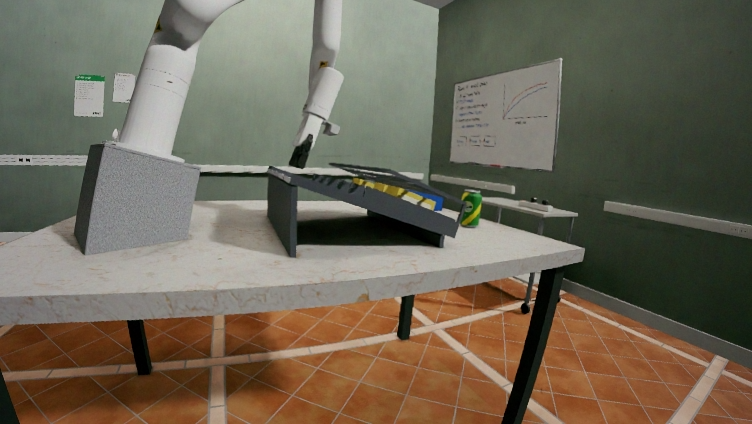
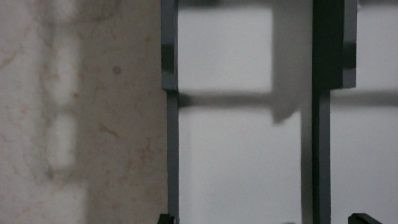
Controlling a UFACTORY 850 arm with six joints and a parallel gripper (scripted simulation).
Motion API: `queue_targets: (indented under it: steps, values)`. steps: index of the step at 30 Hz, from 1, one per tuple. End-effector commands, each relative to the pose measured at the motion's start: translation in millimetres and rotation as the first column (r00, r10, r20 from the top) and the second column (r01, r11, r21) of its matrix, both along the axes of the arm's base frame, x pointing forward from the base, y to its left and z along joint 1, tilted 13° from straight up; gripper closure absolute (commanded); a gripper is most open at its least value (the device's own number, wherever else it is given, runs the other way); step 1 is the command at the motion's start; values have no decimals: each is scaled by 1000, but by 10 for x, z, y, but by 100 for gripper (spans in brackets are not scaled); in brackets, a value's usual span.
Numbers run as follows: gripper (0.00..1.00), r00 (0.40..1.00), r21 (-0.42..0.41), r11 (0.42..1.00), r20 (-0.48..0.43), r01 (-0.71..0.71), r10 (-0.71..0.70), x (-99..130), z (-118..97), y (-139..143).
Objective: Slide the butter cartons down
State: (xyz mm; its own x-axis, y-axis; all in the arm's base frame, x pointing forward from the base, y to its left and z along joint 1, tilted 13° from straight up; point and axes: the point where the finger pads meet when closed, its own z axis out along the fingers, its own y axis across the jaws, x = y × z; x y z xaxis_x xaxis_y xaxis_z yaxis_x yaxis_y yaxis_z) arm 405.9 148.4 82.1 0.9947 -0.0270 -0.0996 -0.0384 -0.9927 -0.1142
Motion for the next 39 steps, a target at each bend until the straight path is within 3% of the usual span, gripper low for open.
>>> queue_targets:
  steps: [1, 11, 12, 39]
  values:
    - [0, 1000, 0, 1000, 1, 0, 0, 6, 5, 2]
    - [0, 1000, 0, 1000, 1, 0, 0, 6, 5, 2]
    - [0, 1000, 0, 1000, 1, 0, 0, 29, 282, -29]
    - [0, 1000, 0, 1000, 1, 0, 0, 27, 279, -29]
